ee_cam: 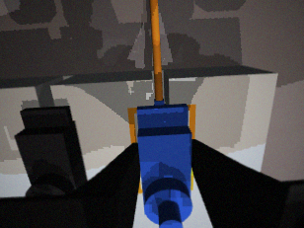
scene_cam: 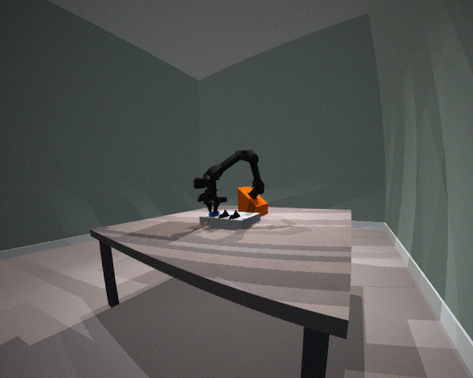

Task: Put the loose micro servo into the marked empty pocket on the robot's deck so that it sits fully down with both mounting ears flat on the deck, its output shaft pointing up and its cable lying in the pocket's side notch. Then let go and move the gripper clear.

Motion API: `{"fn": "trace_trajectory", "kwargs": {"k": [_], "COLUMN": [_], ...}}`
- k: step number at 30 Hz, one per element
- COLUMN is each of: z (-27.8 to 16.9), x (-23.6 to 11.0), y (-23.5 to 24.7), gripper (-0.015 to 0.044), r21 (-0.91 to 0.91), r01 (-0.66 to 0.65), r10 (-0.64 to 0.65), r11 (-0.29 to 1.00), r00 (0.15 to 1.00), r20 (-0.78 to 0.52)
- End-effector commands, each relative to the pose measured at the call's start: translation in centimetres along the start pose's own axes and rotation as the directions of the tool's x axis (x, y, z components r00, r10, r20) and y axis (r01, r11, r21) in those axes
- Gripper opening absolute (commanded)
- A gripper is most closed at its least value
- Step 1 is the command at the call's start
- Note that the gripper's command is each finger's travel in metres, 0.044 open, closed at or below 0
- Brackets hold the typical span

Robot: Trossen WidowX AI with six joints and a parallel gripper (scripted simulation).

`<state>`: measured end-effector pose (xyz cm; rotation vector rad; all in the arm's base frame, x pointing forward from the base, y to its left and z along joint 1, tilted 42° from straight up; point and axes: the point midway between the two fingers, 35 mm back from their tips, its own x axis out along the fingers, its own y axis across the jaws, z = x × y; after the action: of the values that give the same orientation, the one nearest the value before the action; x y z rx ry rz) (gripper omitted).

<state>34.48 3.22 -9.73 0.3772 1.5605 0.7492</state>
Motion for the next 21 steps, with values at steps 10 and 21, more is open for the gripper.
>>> {"fn": "trace_trajectory", "kwargs": {"k": [10, 21], "z": [0.0, 0.0], "x": [1.2, -0.3], "y": [0.0, -0.1], "gripper": [0.0000, 0.0187], "r21": [0.007, 0.007], "r01": [-0.004, -0.003], "r10": [0.004, 0.003], "r11": [1.000, 1.000], "r00": [1.000, 1.000], "r20": [0.003, 0.003]}}
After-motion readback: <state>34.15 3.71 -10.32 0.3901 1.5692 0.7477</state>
